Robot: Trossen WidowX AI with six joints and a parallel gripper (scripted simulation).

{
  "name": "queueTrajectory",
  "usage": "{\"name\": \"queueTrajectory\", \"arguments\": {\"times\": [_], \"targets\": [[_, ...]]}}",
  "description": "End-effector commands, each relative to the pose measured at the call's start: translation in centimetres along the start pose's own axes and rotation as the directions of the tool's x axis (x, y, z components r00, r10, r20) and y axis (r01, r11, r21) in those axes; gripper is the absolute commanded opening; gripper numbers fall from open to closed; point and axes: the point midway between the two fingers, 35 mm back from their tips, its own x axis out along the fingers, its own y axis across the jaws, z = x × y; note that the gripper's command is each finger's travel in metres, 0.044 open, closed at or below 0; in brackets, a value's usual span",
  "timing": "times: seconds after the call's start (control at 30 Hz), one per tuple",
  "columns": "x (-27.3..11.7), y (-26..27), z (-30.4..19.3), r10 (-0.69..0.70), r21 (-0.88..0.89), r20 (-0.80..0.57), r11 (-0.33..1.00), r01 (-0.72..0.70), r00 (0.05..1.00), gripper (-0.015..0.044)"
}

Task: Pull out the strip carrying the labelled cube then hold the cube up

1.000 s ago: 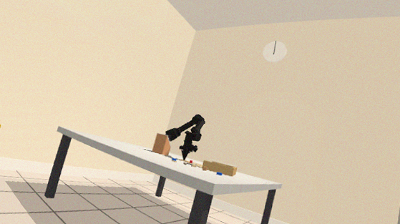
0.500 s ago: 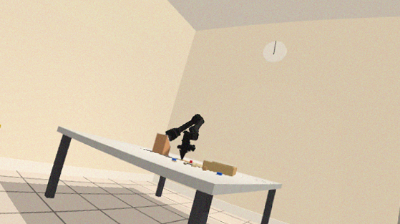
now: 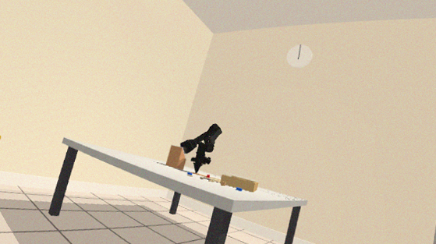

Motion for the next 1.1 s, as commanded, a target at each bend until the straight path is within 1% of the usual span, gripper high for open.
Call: {"name": "queueTrajectory", "arguments": {"times": [0.0,0.47,1.07], "targets": [[0.5,0.4,-1.7,0.007,0.013,-0.039,1.000,-0.006,0.999,0.0000],[0.4,0.5,-3.0,0.006,0.013,-0.039,1.000,-0.006,0.999,0.0000],[0.4,0.5,-3.0,0.006,0.013,-0.039,1.000,-0.006,0.999,0.0000]]}}
